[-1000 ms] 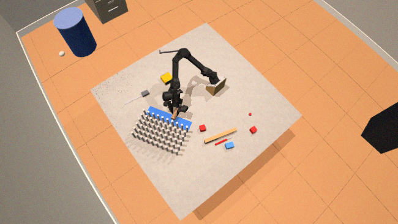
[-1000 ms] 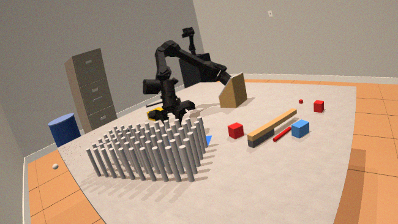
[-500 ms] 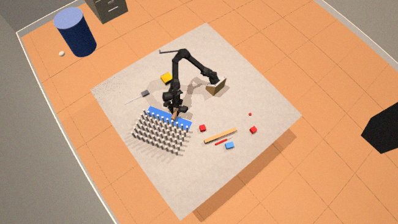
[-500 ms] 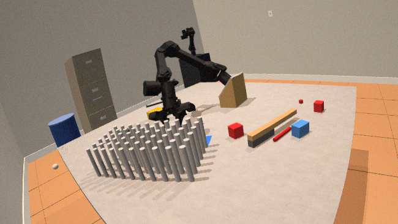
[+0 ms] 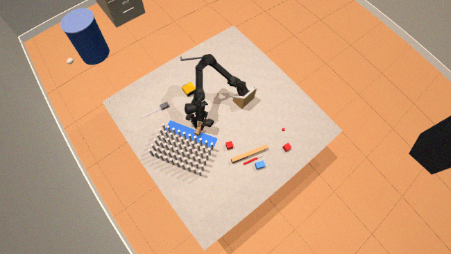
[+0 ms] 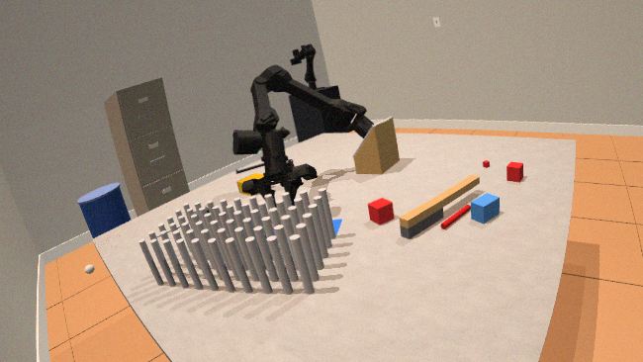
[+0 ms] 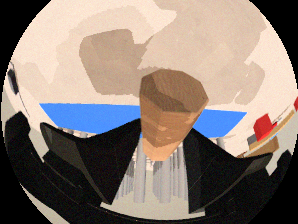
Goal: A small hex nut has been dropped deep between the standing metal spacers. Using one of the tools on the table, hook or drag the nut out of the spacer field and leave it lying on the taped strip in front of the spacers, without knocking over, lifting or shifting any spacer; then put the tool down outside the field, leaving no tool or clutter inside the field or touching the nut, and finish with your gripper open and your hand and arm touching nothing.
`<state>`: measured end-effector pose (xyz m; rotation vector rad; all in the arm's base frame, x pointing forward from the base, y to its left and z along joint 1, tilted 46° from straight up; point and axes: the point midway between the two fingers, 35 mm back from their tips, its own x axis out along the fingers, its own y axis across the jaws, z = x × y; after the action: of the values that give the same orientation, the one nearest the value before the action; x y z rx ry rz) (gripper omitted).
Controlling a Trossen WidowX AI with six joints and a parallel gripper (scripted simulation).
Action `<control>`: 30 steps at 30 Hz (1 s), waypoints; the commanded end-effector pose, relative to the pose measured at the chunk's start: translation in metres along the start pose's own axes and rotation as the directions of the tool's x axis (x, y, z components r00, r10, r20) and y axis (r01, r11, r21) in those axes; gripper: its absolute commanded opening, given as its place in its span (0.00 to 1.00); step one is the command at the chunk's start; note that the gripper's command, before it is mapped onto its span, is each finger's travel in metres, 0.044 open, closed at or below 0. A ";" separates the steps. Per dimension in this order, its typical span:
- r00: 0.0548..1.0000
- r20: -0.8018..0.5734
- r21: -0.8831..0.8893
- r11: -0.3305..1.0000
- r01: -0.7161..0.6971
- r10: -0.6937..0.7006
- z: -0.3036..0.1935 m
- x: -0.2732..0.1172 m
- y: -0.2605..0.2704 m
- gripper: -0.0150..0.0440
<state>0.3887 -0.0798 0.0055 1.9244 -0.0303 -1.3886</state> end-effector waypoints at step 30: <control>1.000 -0.009 -0.002 1.000 0.002 -0.002 0.017 -0.011 0.000 0.25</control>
<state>0.3710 -0.0850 0.0111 1.9246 -0.0295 -1.3880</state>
